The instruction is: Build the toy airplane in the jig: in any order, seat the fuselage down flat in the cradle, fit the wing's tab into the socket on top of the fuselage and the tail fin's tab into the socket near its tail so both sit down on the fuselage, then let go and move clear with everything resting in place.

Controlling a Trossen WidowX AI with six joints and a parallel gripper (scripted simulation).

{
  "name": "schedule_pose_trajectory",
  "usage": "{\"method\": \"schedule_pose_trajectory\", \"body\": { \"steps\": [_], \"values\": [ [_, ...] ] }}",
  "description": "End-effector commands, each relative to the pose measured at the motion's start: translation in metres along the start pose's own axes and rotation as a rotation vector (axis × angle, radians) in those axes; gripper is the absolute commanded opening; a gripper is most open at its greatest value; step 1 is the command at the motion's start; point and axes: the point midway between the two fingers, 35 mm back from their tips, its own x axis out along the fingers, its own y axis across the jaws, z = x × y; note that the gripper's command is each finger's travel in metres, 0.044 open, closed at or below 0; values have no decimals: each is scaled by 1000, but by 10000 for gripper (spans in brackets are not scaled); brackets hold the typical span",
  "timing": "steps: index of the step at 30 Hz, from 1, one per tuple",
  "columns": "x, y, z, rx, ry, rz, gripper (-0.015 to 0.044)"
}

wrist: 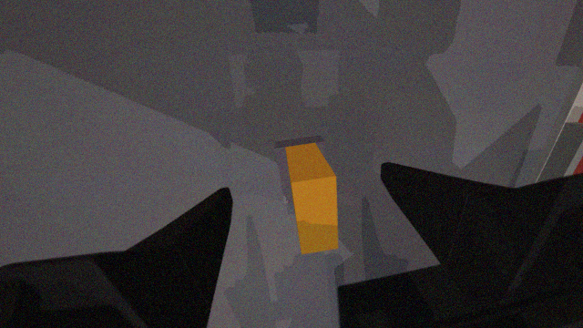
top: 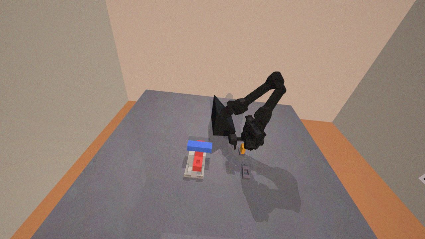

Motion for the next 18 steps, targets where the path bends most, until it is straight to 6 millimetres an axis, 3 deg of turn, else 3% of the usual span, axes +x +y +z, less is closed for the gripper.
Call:
{"method": "schedule_pose_trajectory", "body": {
  "steps": [1,16,18],
  "values": [
    [5,0,-2,6,3,4,440],
    [5,0,-2,6,3,4,46],
    [5,0,-2,6,3,4,33]
  ]
}}
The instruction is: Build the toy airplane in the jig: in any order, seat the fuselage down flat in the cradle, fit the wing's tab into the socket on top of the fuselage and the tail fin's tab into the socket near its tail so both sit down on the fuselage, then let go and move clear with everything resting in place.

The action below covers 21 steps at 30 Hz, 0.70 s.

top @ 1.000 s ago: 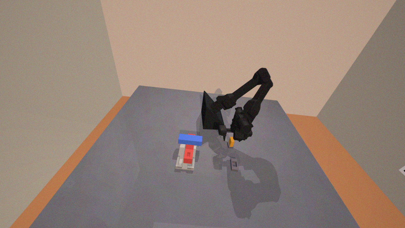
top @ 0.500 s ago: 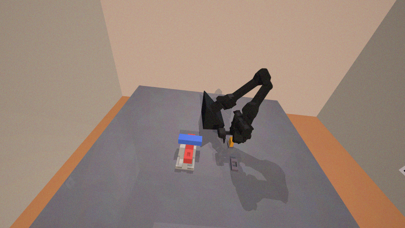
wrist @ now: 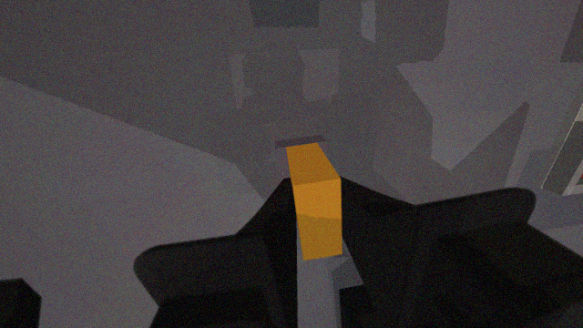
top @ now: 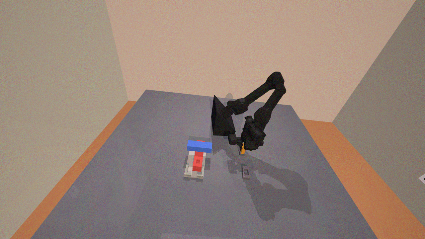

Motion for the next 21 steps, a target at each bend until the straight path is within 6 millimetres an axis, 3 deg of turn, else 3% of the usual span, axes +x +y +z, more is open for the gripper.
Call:
{"method": "schedule_pose_trajectory", "body": {
  "steps": [1,5,15,21],
  "values": [
    [0,0,0,4,0,2,26],
    [0,0,0,4,0,2,0],
    [-7,0,1,-48,16,-15,0],
    [-22,-3,6,-40,12,-26,0]
  ]
}}
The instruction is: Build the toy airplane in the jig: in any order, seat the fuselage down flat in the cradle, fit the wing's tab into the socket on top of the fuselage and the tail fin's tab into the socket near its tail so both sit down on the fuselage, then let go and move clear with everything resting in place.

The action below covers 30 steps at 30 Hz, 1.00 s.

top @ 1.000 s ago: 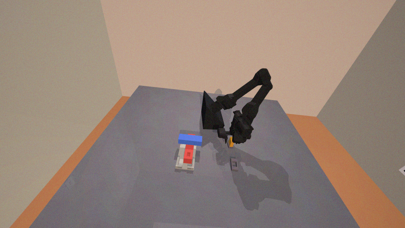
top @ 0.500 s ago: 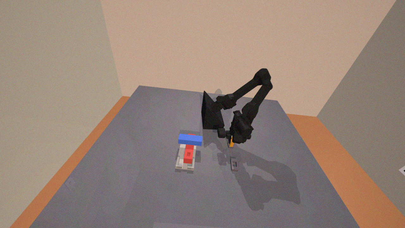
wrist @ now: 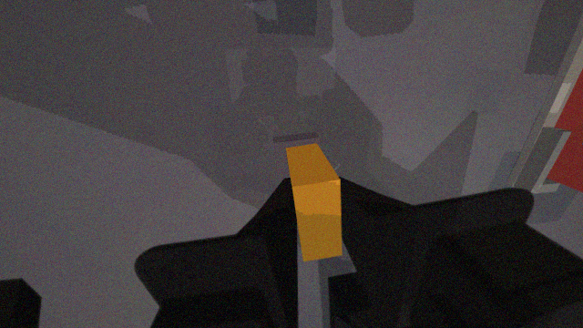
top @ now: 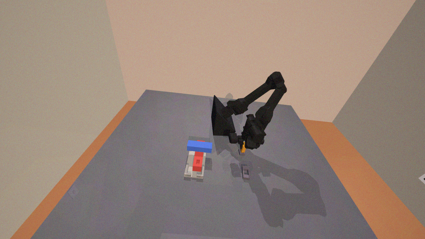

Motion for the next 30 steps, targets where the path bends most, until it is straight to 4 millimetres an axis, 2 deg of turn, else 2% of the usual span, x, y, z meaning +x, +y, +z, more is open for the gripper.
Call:
{"method": "schedule_pose_trajectory", "body": {
  "steps": [1,15,30],
  "values": [
    [-11,-2,3,-4,-4,-11,0],
    [-52,-7,7,15,-8,-20,0],
    [-98,-5,1,34,-11,-3,0]
  ]
}}
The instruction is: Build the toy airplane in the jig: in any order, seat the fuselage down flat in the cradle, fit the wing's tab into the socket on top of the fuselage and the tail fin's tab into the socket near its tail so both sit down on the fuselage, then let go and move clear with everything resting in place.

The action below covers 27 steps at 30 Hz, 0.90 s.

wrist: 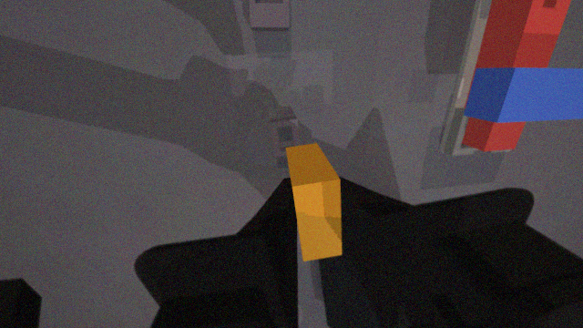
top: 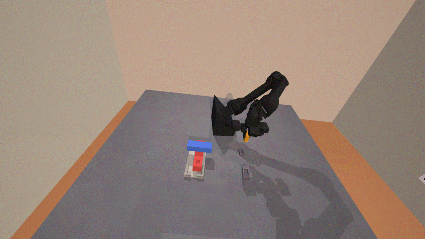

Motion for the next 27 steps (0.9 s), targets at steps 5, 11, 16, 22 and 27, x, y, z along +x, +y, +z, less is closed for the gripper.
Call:
{"method": "schedule_pose_trajectory", "body": {
  "steps": [5,11,16,22,27],
  "values": [
    [-26,3,-5,3,-3,13,0],
    [-31,1,-3,6,-4,16,0],
    [-32,-7,7,10,-5,15,0],
    [-33,-18,18,15,-5,13,0],
    [-34,-28,27,20,-6,11,0]
  ]
}}
